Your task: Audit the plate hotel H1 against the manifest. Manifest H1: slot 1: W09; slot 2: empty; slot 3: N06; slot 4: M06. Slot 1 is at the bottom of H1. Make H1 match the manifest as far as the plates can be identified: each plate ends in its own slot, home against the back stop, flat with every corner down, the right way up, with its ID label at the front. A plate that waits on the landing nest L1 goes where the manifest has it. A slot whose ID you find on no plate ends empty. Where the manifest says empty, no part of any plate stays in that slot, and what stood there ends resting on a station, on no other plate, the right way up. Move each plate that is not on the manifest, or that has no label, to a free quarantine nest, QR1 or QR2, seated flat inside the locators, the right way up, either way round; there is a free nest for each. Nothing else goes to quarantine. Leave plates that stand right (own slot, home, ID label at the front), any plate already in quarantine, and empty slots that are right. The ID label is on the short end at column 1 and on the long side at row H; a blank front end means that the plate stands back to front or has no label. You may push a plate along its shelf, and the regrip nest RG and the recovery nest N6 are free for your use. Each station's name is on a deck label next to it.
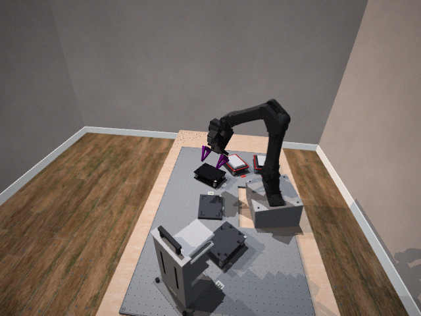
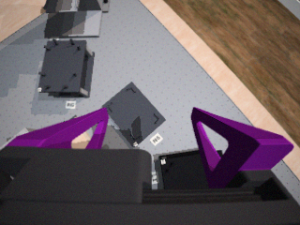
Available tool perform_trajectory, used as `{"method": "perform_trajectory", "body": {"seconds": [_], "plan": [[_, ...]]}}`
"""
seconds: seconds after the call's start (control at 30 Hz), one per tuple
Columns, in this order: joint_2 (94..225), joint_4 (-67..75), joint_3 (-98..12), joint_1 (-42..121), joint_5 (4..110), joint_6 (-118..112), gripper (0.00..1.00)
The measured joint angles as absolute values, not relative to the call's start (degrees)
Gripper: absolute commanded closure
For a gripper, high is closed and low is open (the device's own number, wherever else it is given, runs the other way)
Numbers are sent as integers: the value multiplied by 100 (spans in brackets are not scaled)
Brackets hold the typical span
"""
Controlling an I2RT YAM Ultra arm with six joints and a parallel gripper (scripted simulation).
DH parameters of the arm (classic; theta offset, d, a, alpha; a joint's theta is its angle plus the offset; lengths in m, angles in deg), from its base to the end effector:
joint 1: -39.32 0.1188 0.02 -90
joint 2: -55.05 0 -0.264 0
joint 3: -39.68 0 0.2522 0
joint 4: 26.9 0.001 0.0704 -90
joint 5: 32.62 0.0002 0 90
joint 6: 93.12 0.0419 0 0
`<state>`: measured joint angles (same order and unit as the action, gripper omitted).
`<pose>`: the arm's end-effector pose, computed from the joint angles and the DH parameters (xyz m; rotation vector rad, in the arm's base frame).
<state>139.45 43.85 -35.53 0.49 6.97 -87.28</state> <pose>0.2234 -0.1371 0.2456 -0.9610 2.0574 0.3341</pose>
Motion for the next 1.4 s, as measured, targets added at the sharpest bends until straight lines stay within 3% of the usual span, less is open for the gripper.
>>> {"method": "perform_trajectory", "body": {"seconds": [1.4], "plan": [[12218,2029,-2043,2735,1860,-5176,0]]}}
